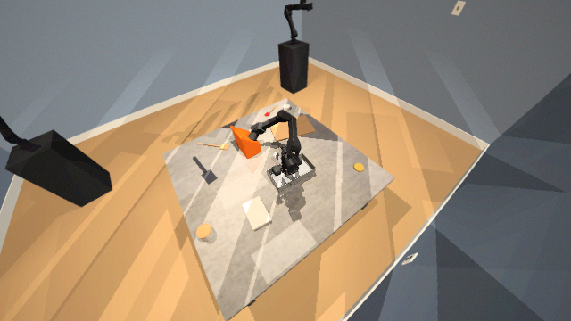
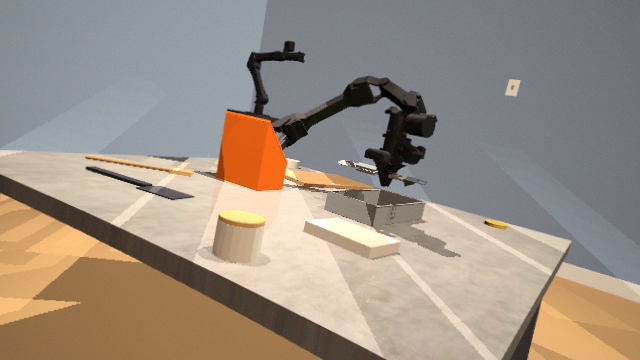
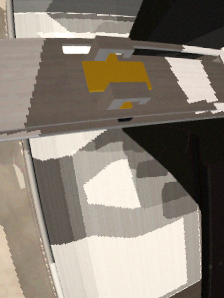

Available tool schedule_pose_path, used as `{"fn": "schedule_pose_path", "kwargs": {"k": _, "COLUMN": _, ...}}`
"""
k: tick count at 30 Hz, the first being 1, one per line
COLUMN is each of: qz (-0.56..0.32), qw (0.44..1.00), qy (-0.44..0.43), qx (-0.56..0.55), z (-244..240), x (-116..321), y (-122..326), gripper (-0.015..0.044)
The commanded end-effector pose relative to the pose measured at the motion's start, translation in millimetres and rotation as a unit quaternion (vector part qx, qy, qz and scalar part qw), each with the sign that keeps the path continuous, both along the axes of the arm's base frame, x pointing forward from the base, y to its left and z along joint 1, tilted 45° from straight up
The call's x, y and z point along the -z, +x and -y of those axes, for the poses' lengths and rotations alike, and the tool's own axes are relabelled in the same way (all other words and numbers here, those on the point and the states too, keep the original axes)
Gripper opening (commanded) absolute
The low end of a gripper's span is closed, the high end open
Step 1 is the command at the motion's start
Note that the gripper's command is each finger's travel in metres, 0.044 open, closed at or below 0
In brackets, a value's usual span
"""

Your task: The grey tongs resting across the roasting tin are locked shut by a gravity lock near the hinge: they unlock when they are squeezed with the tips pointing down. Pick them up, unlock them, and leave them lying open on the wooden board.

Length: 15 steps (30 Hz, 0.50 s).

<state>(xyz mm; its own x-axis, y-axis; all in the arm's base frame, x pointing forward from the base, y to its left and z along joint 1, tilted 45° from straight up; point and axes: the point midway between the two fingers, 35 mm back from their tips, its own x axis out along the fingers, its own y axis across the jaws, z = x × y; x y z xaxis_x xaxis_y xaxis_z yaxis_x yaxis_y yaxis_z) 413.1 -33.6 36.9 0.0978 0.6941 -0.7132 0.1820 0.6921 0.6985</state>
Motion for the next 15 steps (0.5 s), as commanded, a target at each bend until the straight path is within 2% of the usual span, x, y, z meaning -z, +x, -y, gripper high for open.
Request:
{"fn": "schedule_pose_path", "kwargs": {"k": 1, "qz": 0.005, "qw": 1.0, "qy": -0.002, "qx": -0.005, "z": -5, "x": -5, "y": 0, "gripper": -0.015}}
{"fn": "schedule_pose_path", "kwargs": {"k": 15, "qz": 0.072, "qw": 0.994, "qy": -0.024, "qx": -0.079, "z": -73, "x": -71, "y": -13, "gripper": -0.015}}
